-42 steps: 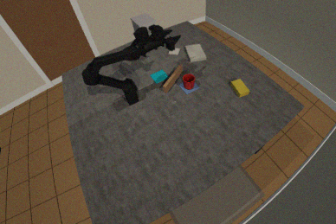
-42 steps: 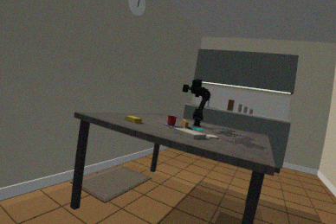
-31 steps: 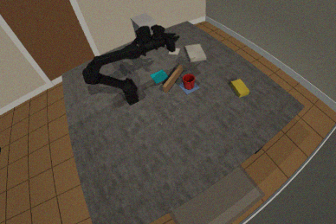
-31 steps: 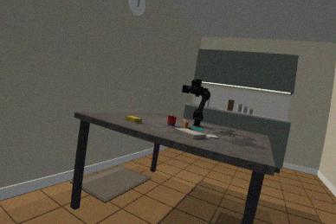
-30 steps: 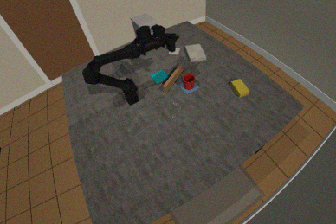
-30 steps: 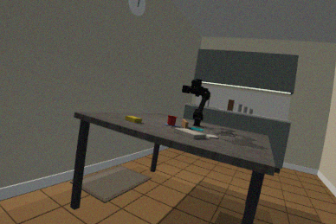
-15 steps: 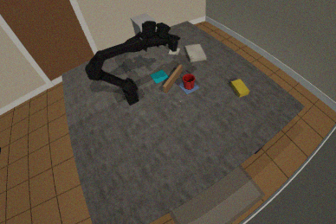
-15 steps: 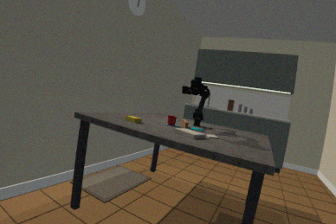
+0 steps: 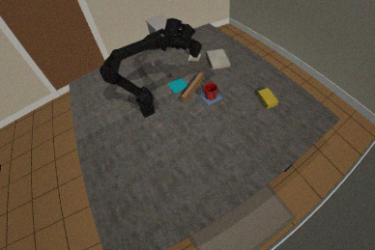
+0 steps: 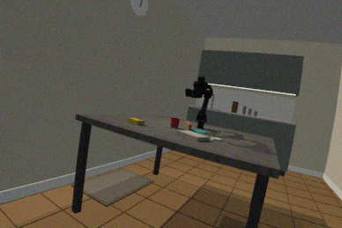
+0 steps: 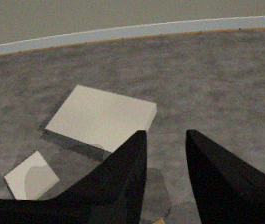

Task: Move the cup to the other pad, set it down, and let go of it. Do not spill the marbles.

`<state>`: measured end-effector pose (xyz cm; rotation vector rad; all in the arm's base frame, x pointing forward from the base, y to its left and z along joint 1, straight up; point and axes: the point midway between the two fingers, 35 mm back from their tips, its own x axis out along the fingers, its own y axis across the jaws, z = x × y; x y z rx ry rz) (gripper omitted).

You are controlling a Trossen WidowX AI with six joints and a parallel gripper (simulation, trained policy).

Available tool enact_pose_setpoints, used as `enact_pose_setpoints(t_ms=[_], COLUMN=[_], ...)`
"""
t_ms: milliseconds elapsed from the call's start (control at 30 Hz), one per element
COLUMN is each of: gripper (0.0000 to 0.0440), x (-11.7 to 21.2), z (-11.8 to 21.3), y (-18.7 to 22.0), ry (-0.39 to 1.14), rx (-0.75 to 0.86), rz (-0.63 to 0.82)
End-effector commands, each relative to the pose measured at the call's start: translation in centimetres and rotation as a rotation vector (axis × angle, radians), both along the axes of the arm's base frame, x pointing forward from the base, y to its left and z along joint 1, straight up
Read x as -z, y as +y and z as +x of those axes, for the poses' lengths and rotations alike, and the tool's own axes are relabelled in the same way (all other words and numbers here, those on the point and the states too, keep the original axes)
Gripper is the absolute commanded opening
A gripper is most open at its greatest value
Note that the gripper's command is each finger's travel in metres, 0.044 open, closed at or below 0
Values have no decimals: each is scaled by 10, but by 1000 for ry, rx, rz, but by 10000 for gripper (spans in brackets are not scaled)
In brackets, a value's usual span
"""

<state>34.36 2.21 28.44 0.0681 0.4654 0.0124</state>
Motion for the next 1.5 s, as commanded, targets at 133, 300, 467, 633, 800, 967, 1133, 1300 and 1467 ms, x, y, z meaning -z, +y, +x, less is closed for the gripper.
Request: enact_pose_setpoints(t_ms=[133,300,467,633,800,967,1133,1300,1467], gripper=[95,100,104,106,107,107,107,111,118], x=[7,14,22,30,38,47,55,64,74], z=[5,6,8,8,8,7,6,5,3], y=[3,3,3,1,-2,-6,-12,-19,-28], ry=[109,187,266,344,421,499,575,651,727], rx=[8,12,14,15,14,10,2,-10,-27], rz=[8,3,-7,-23,-43,-70,-101,-132,-164])
